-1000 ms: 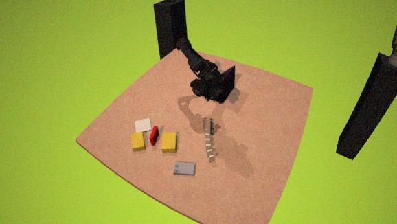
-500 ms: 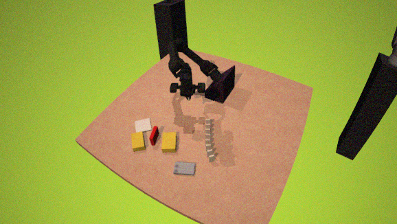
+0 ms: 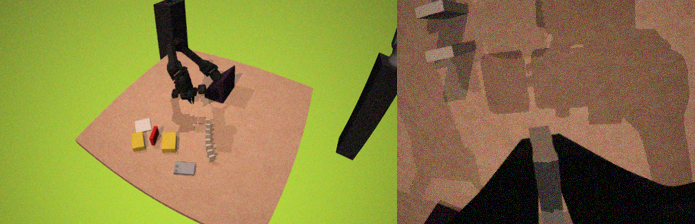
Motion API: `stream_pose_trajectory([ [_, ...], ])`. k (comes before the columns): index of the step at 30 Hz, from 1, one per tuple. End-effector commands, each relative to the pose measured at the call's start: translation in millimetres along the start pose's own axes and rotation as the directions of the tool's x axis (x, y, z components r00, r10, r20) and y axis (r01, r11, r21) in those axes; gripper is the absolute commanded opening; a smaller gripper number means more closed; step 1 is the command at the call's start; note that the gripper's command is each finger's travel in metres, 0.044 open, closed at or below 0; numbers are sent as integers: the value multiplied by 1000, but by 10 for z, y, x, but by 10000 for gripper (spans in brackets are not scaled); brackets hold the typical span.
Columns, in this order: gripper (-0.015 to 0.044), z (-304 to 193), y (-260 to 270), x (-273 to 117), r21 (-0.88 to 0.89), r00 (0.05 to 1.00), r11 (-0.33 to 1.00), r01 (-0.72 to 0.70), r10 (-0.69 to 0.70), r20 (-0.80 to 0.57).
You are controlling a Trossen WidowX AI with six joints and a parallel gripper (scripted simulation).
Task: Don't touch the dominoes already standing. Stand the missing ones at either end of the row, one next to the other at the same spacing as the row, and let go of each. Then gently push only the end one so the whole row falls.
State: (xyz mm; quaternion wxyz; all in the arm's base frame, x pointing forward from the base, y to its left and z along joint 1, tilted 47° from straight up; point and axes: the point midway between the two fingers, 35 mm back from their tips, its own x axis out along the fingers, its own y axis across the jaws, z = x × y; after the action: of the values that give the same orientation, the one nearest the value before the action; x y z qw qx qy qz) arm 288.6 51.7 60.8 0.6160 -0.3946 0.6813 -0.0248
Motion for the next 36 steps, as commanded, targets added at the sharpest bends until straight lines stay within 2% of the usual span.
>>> stream_pose_trajectory([
  [1,24,5,41,85,8,997,998,-65,65,40],
  [19,24,96,125,396,-3,893,949,-314,297,337],
  [36,24,145,41,451,-93,684,931,-353,325,654],
])
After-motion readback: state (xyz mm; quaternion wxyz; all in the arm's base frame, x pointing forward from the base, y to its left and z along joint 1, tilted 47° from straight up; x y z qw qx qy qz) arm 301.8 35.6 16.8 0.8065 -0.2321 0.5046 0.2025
